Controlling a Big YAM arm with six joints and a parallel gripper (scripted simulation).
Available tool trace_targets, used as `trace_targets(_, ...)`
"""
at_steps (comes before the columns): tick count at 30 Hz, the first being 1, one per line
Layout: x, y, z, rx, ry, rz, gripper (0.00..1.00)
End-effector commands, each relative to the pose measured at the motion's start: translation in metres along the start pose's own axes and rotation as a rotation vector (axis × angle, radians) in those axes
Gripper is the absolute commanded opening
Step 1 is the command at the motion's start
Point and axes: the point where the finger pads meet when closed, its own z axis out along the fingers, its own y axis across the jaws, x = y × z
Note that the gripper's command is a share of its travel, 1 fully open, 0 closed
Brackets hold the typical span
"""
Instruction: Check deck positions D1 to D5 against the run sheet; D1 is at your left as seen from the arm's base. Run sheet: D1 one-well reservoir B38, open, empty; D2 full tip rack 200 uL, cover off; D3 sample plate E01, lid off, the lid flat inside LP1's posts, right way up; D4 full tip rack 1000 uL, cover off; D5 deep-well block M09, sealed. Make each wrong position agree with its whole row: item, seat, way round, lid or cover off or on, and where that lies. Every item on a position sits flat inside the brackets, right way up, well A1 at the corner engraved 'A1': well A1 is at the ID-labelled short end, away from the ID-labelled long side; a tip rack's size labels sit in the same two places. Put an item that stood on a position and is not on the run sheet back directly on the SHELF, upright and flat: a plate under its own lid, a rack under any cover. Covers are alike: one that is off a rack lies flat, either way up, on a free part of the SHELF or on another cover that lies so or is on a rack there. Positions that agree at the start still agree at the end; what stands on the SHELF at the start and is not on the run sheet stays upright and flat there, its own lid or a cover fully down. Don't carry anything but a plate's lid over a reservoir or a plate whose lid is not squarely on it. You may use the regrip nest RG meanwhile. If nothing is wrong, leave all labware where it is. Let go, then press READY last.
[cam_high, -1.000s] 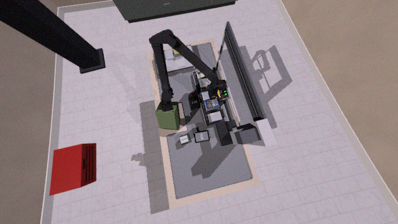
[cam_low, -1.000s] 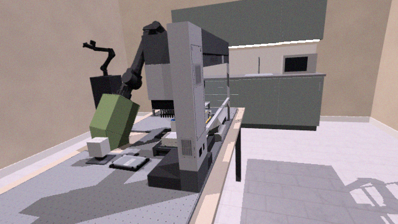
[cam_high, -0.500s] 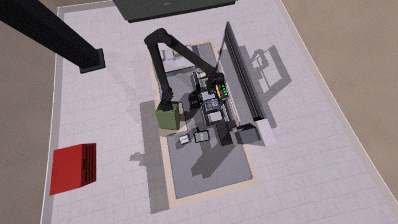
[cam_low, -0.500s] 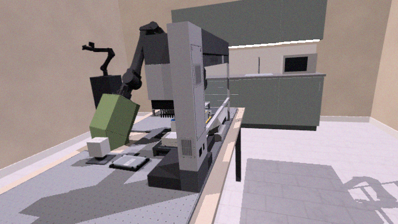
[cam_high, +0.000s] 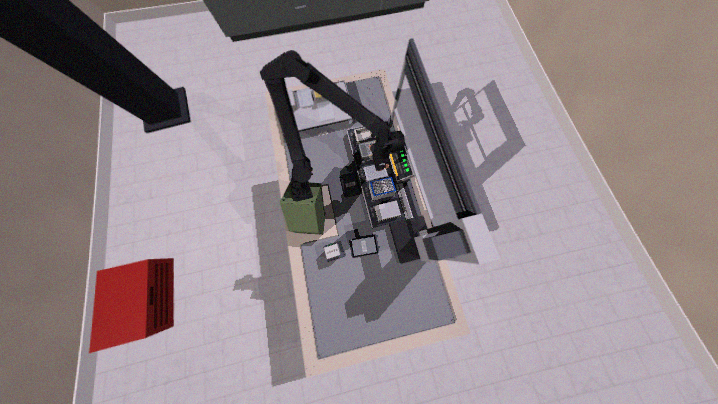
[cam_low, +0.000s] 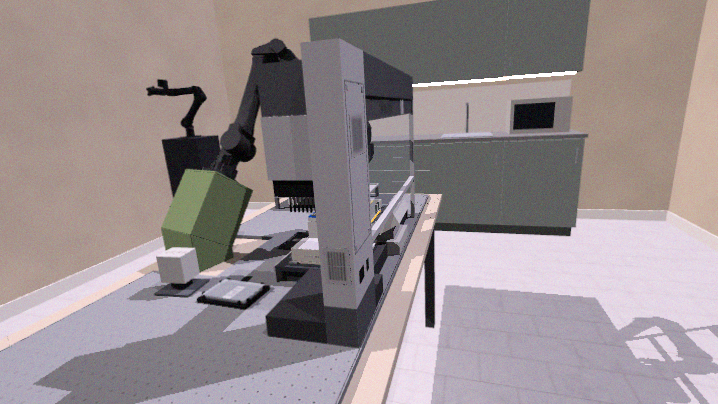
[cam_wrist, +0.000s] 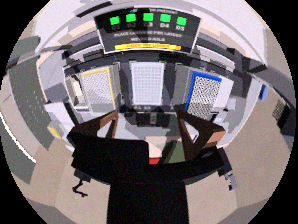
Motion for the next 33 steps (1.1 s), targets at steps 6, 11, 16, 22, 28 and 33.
trace_targets(6,-0.014,0.004,-0.014,0.004,-0.043,-0.003,1.0)
trace_targets(11,-0.014,0.004,-0.014,0.004,-0.043,-0.003,1.0)
trace_targets(16,-0.014,0.004,-0.014,0.004,-0.043,-0.003,1.0)
trace_targets(22,-0.021,0.042,-0.022,0.001,-0.057,-0.018,1.0)
trace_targets(28,-0.019,0.062,-0.021,-0.002,-0.055,-0.016,1.0)
trace_targets(33,-0.02,0.089,-0.023,-0.005,-0.059,-0.018,1.0)
